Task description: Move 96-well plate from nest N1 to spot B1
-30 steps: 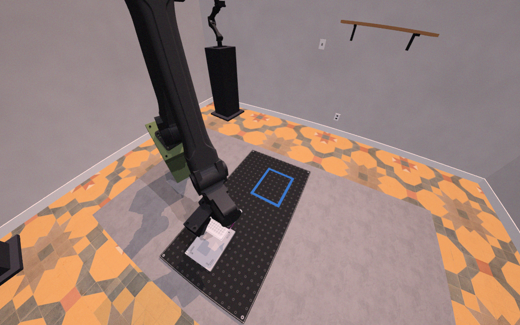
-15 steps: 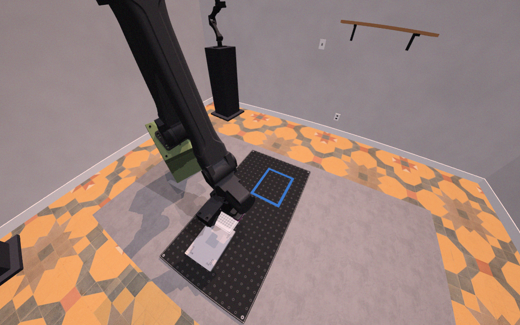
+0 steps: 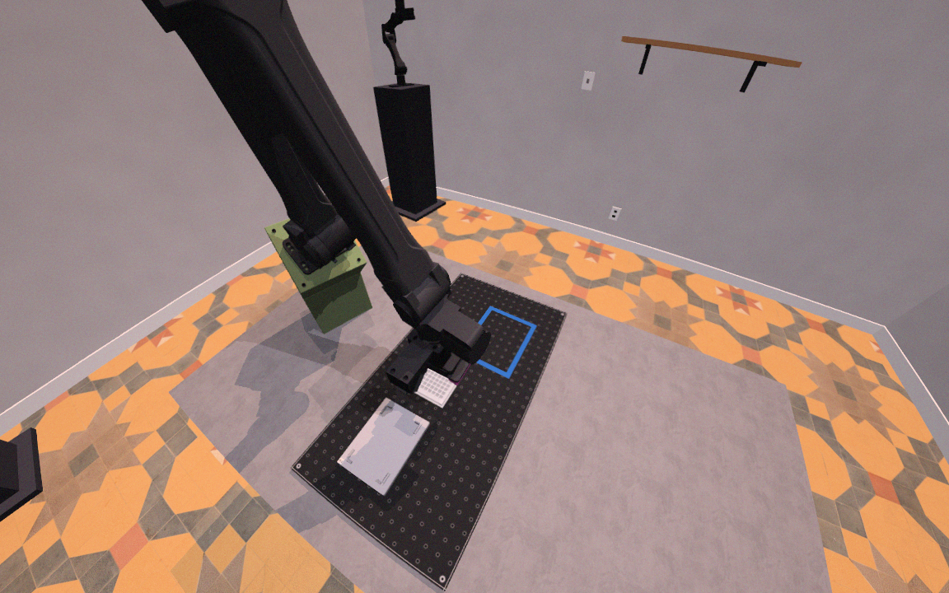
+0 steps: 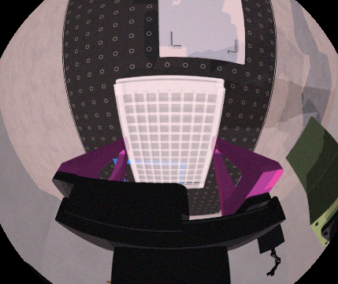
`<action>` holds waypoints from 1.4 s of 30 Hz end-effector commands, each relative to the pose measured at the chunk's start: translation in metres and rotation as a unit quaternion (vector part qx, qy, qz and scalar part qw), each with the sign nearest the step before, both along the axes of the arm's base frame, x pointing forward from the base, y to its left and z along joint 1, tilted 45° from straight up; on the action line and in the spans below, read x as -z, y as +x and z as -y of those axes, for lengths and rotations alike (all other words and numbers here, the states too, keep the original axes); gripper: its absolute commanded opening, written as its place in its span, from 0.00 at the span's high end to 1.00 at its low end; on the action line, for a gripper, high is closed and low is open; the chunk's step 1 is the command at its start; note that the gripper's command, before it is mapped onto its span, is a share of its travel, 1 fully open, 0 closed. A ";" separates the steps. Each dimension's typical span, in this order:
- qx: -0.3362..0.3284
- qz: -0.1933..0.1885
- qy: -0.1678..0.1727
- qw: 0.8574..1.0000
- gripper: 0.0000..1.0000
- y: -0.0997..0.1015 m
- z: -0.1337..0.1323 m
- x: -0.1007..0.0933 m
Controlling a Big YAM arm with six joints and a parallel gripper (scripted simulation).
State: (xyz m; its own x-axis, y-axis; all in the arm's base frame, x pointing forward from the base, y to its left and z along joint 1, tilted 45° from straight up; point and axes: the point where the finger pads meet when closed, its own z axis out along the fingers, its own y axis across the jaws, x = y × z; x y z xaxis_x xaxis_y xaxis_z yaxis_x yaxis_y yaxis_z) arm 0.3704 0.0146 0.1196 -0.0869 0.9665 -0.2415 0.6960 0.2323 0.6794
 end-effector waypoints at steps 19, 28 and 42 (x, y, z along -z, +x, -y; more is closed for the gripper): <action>0.008 0.004 0.014 1.000 1.00 0.012 -0.068 0.001; 0.007 -0.002 0.012 1.000 1.00 0.012 -0.091 0.006; 0.006 -0.003 0.011 1.000 1.00 0.015 -0.132 0.010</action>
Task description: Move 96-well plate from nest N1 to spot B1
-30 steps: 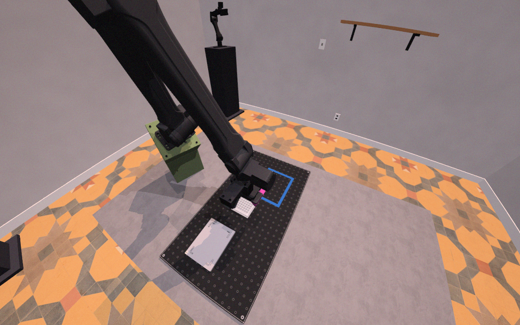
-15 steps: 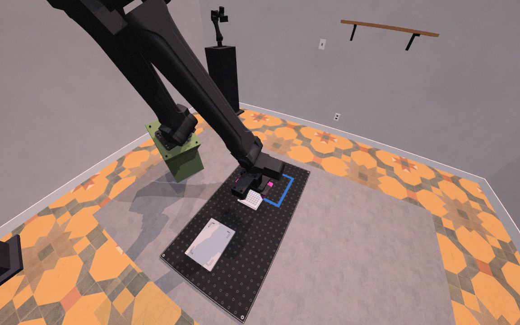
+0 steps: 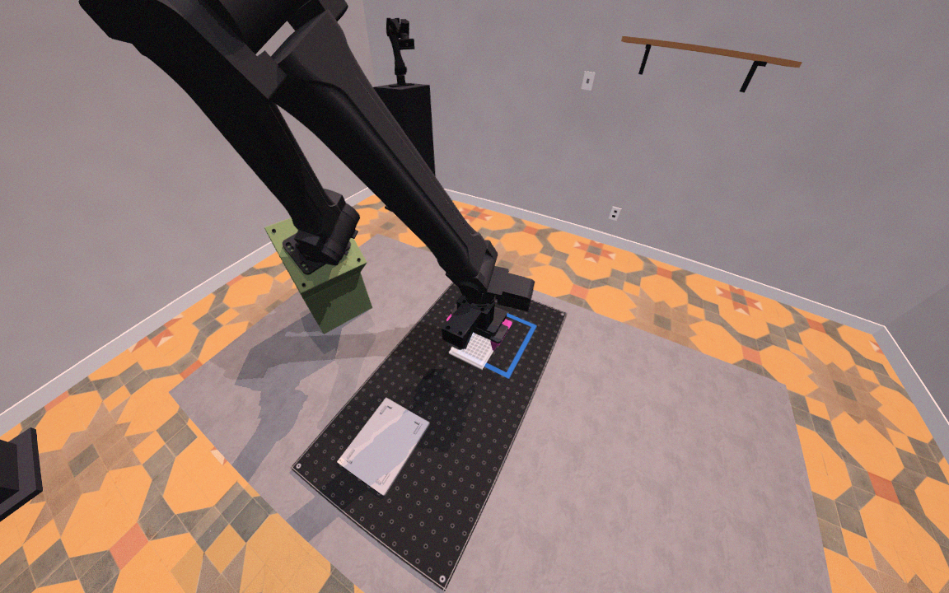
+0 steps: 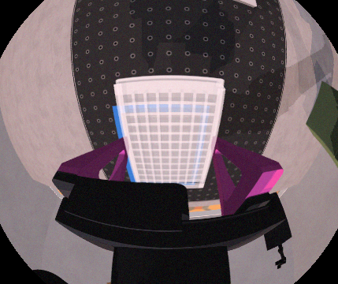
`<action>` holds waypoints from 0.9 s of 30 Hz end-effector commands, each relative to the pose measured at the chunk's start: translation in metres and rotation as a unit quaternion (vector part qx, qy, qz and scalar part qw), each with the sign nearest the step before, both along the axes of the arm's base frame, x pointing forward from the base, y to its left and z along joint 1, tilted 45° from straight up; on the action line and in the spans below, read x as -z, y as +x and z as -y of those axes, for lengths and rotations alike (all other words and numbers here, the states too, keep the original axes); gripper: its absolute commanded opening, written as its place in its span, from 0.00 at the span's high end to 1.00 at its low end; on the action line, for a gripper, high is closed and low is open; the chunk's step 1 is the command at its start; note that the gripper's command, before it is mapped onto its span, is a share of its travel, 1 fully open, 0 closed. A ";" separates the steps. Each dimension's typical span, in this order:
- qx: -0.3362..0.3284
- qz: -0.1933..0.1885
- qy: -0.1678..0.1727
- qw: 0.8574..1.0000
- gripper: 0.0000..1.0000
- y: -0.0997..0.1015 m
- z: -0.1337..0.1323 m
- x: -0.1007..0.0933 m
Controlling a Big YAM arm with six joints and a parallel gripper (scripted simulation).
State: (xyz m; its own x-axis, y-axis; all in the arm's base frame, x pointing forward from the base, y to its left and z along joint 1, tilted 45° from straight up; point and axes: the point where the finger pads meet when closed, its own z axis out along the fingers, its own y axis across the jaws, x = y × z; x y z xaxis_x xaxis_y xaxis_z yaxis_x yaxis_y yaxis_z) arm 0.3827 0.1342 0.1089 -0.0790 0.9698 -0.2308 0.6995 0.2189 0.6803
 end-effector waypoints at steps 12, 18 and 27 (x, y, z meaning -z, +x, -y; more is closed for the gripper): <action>0.001 -0.002 0.006 1.000 1.00 0.006 -0.053 0.004; 0.001 -0.002 0.006 1.000 1.00 0.007 -0.067 0.005; 0.000 -0.002 0.006 1.000 1.00 0.009 -0.098 0.008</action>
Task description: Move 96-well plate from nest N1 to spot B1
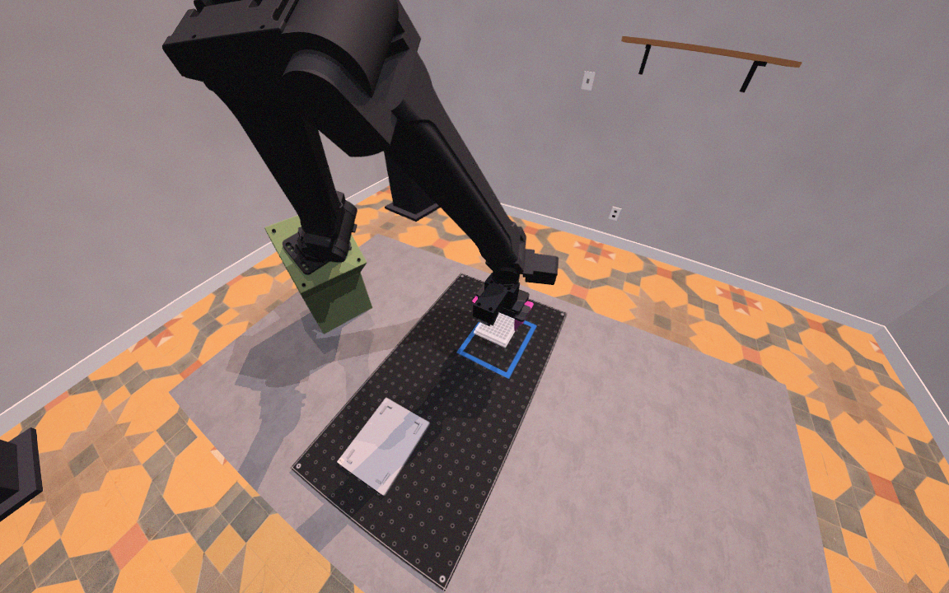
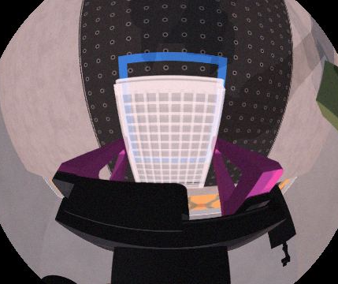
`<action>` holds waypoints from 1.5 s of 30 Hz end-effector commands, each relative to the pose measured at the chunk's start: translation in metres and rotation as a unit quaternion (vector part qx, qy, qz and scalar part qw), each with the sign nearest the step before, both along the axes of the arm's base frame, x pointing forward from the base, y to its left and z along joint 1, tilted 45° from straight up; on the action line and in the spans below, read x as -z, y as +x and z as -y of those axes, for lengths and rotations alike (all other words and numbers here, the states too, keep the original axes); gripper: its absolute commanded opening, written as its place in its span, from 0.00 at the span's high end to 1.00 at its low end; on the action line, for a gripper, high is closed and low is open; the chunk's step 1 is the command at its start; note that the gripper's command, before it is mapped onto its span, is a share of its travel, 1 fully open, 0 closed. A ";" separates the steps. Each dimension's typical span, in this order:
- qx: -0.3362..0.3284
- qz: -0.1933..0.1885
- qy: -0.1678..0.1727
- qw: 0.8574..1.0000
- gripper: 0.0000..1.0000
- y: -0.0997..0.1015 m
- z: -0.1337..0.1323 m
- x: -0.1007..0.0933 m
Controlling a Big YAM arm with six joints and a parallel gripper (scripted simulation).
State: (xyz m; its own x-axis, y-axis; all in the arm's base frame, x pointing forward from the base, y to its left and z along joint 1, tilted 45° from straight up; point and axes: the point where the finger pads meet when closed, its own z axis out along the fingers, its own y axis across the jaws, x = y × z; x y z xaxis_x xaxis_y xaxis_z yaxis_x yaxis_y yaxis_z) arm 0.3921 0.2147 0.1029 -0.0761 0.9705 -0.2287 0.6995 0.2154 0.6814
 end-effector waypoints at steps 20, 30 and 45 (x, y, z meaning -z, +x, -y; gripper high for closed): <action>0.005 0.007 0.010 1.000 1.00 0.006 -0.009 -0.006; 0.006 0.006 0.009 1.000 1.00 0.006 -0.008 -0.006; 0.006 0.006 0.010 1.000 1.00 0.005 -0.006 -0.007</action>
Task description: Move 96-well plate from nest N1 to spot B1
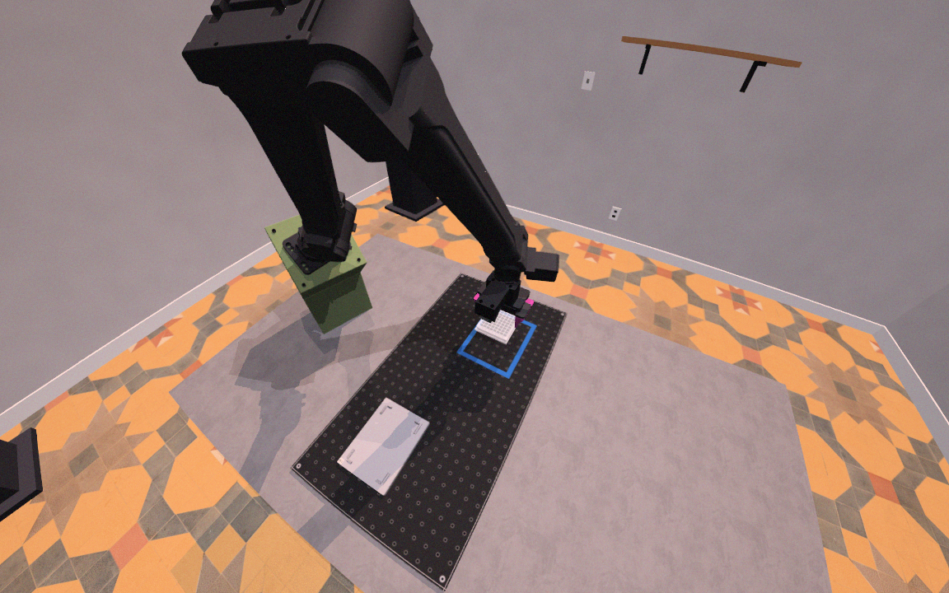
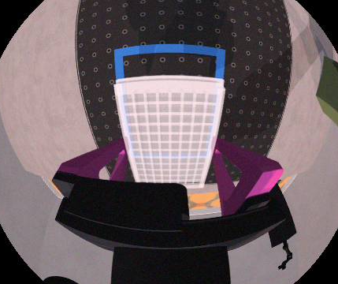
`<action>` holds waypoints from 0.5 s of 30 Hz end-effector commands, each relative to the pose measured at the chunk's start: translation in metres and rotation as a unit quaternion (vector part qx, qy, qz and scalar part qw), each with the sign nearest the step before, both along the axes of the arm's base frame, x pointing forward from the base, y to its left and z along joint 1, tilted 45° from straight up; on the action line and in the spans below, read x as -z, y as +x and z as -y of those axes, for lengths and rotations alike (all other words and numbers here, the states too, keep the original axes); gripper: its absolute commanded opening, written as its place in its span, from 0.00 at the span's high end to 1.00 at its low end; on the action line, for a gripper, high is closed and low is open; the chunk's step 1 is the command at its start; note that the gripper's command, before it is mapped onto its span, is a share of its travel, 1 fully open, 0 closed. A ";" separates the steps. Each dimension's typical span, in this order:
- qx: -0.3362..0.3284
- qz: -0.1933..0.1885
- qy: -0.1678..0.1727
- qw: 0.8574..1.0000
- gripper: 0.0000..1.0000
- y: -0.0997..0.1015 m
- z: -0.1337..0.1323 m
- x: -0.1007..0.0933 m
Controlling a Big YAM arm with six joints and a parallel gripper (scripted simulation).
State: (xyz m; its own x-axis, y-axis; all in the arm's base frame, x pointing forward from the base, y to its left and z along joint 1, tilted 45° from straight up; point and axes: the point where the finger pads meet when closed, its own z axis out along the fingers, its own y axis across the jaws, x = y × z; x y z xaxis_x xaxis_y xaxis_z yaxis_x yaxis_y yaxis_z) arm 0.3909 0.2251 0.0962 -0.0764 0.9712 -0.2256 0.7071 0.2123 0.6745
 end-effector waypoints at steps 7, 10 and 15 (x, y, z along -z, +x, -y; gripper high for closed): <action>0.005 0.011 0.008 1.000 1.00 0.006 0.005 -0.013; 0.005 0.011 0.008 1.000 1.00 0.006 0.005 -0.013; 0.004 0.005 0.002 1.000 1.00 0.008 0.005 -0.002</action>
